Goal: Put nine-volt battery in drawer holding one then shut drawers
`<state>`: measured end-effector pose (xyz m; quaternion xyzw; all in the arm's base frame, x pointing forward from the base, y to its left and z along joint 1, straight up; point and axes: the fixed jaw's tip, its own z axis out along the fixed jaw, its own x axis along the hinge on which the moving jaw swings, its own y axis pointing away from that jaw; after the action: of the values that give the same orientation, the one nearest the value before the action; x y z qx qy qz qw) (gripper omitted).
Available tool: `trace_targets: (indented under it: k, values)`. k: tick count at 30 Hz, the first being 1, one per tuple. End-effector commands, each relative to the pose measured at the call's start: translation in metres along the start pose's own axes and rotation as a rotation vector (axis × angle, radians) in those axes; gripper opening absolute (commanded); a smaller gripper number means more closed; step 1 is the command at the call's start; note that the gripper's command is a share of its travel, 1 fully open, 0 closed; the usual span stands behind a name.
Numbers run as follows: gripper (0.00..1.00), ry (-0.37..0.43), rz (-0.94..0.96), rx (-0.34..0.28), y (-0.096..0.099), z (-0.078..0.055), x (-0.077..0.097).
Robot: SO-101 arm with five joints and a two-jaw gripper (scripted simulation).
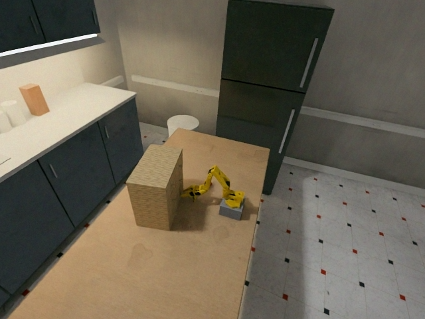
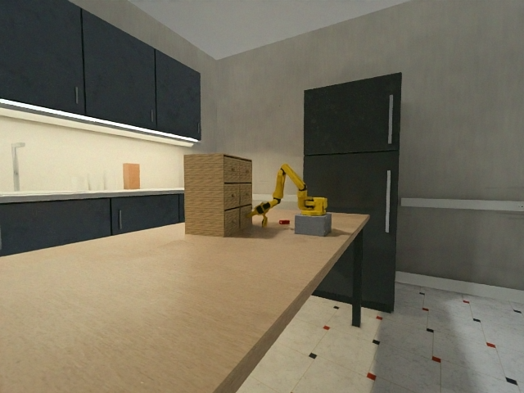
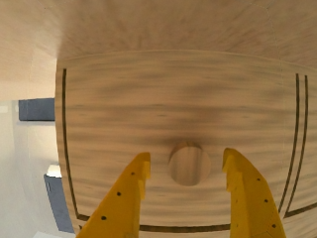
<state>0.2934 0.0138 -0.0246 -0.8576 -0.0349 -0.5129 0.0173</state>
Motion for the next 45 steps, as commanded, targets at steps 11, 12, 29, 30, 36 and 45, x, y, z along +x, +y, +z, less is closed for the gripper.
trace_targets:
  k: [11, 12, 29, 30, 36, 45]
  values:
    - [0.16, 0.009, -0.008, 0.01, -0.0032, -0.0002, 0.0041]
    - [0.15, 0.009, -0.008, 0.01, -0.0032, -0.0002, 0.0041]
    - [0.04, 0.009, -0.008, 0.01, -0.0032, -0.0002, 0.0041]
    - [0.04, 0.009, -0.008, 0.01, -0.0032, -0.0002, 0.0041]
    - [0.0, 0.009, -0.008, 0.01, -0.0032, -0.0002, 0.0041]
    - [0.0, 0.009, -0.008, 0.01, -0.0032, -0.0002, 0.0041]
